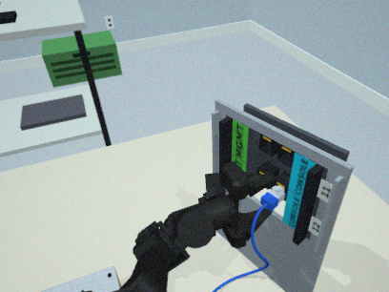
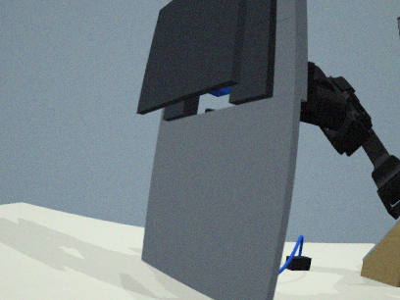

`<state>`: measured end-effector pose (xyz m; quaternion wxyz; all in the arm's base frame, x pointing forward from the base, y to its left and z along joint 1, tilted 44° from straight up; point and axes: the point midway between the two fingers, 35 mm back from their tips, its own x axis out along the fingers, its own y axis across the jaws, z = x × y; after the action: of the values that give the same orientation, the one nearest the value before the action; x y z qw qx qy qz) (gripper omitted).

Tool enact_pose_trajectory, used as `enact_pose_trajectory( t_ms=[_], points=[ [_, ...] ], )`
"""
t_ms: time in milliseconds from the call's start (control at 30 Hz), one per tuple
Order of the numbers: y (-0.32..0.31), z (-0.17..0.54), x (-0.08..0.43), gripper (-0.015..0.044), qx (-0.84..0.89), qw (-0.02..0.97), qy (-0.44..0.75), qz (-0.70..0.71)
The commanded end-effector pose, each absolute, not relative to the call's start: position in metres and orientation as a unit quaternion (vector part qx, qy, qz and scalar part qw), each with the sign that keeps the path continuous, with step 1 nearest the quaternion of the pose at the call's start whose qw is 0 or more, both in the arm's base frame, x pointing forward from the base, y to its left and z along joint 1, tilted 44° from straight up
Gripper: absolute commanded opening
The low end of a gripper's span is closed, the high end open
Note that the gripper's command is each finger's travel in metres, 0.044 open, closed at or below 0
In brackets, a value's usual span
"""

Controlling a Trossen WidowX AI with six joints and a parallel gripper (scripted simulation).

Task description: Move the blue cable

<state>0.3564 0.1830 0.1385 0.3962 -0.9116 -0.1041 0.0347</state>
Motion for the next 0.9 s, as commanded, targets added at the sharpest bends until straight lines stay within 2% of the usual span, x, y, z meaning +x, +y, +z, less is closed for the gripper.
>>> enact_pose_trajectory(
  t_ms=[0,867],
  points=[
    [0.181,0.139,0.354,0.0440,-0.911,0.398,-0.104,0.031],
    [0.175,0.134,0.337,0.0440,-0.911,0.398,-0.104,0.032]
  ],
)
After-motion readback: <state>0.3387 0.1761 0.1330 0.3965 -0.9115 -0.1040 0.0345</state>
